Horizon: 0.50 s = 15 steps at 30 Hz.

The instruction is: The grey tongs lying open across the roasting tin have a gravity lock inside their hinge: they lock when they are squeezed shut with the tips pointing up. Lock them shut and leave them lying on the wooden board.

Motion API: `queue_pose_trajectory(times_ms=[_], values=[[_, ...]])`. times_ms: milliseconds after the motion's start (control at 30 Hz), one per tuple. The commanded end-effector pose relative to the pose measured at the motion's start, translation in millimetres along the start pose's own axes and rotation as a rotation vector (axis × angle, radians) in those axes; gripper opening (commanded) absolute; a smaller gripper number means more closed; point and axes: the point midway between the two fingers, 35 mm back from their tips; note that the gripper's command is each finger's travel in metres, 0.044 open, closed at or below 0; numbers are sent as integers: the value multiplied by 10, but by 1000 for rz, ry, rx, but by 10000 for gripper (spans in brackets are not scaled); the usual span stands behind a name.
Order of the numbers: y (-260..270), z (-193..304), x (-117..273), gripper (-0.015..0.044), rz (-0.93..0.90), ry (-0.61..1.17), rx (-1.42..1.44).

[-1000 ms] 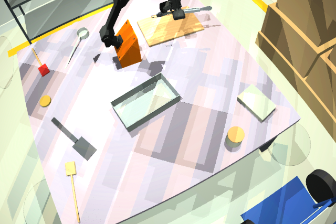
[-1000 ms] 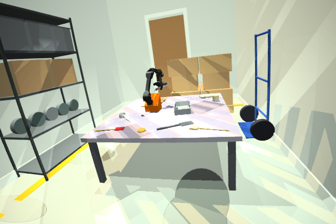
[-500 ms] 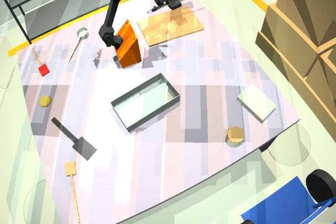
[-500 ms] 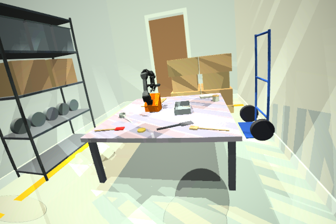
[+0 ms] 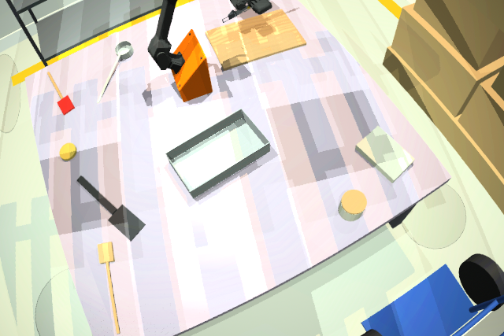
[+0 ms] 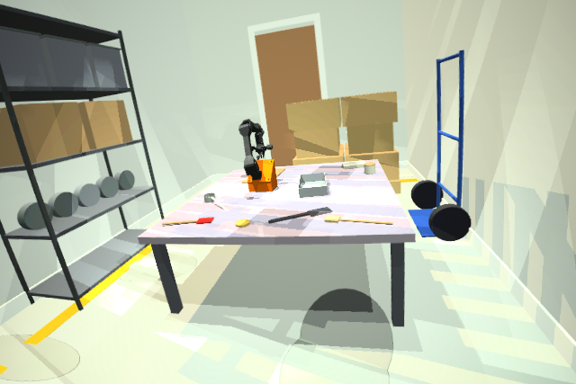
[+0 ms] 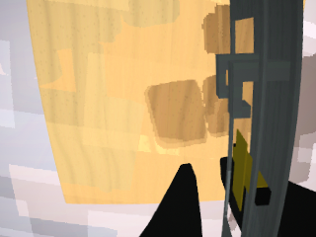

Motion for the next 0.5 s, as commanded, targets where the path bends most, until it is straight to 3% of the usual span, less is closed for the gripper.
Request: queue_pose_trajectory(times_ms=[0,467], values=[[-6,26,-37,-150,14,43,0],[-8,140,-196,-150,62,243,11]])
Point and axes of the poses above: the point midway between the two fingers, 35 mm back from their tips, its own x axis back along the fingers, its own y axis across the jaws, z = x × y, and after that the axes turned 15 degrees about -x, right-handed
